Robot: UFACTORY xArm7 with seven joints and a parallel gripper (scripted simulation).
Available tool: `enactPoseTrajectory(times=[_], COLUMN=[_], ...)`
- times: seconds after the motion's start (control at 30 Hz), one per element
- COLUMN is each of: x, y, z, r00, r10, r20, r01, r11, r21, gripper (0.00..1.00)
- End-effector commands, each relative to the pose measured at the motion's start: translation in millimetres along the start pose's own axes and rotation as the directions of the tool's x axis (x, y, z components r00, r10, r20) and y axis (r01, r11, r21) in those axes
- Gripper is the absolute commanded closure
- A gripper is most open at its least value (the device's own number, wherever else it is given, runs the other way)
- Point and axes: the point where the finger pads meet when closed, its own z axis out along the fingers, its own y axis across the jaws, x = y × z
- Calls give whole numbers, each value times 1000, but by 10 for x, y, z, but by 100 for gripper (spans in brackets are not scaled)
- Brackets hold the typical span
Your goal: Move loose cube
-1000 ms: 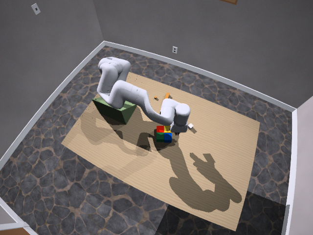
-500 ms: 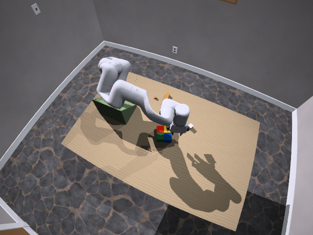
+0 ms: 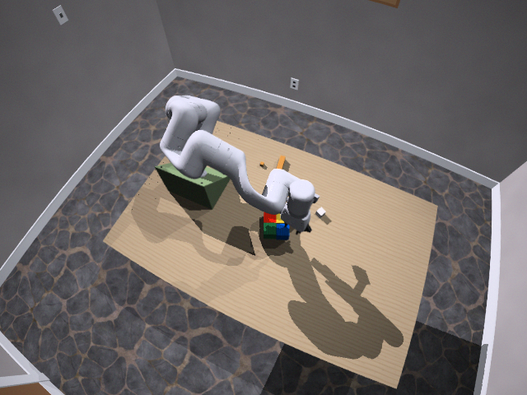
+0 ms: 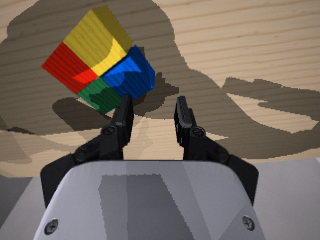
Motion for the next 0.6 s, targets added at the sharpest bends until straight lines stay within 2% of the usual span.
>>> enactPoseTrajectory(times=[0.0,0.13,0.3,0.37,0.4,0.57], x=[-138,-249,-381,-381,-406,-518], y=[-29,-64,-107,-107,-115,-151], z=[-17,-16,-15,-15,-15,-17], r00=[961,895,771,771,678,513], r10=[276,446,637,637,735,859], r20=[7,3,-1,-1,-2,-6], r01=[-276,-446,-637,-637,-735,-859], r11=[961,895,771,771,678,513], r21=[-11,-8,-4,-4,-2,4], gripper=[49,49,49,49,49,49])
